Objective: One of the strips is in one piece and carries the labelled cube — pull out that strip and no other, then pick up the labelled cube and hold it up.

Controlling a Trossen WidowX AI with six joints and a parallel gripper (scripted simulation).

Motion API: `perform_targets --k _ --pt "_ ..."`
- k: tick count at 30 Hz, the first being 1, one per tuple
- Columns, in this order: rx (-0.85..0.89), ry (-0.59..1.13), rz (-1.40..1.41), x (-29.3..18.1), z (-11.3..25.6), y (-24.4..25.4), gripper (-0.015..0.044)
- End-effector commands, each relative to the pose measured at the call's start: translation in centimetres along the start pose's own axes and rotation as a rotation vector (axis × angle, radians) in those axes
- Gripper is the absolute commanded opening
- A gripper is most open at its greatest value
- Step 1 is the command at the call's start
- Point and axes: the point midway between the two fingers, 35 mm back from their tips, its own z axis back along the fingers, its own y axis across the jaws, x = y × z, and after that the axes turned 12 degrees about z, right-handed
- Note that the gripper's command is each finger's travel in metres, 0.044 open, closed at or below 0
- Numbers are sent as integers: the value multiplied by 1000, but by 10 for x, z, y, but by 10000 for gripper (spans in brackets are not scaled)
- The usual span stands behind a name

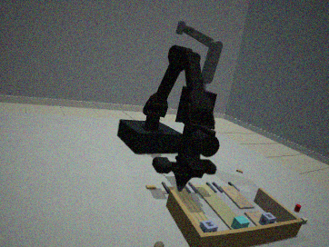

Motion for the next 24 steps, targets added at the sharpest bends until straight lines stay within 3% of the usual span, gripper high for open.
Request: perform_targets --k 1,24 --pt "-4 7 -3 0 -5 -1 0" --pt "-3 9 -3 -24 -6 5 0"
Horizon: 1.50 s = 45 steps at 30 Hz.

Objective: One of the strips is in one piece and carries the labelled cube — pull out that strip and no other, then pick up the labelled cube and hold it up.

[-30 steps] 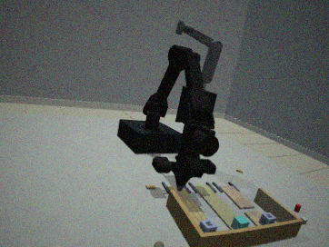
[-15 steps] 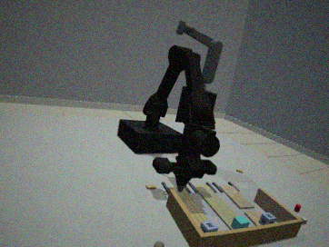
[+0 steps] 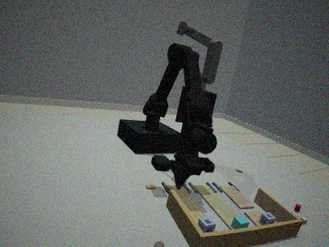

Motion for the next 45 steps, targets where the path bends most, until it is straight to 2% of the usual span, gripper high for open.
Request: perform_targets --k 1,45 --pt "1 24 -4 -13 -4 2 0" --pt "2 29 -4 -77 -4 15 0"
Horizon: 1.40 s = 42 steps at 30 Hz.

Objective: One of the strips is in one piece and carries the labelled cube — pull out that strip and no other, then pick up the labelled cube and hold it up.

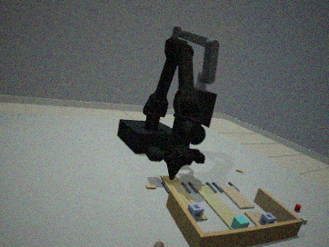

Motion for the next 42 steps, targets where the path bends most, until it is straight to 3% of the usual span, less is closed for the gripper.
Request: perform_targets --k 1,42 --pt "2 29 -4 -15 -4 2 0" --pt "2 33 -4 -71 -3 14 0"
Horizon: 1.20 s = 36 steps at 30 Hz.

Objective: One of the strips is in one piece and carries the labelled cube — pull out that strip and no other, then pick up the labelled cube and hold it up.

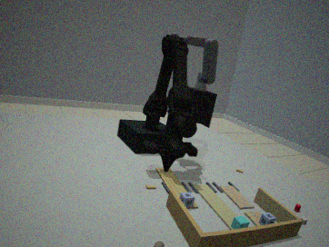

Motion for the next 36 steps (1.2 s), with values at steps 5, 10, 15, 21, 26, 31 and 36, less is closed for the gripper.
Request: perform_targets --k 5,10,15,21,26,31,36 --pt "3 34 -4 -21 -4 4 0" --pt "3 34 -4 -27 -4 5 0" --pt "3 35 -4 -34 -4 6 0" --pt "3 35 -4 -41 -4 8 0" --pt "3 36 -4 -47 -3 9 0" --pt "3 36 -4 -50 -3 10 0" --pt "3 36 -4 -50 -3 10 0"
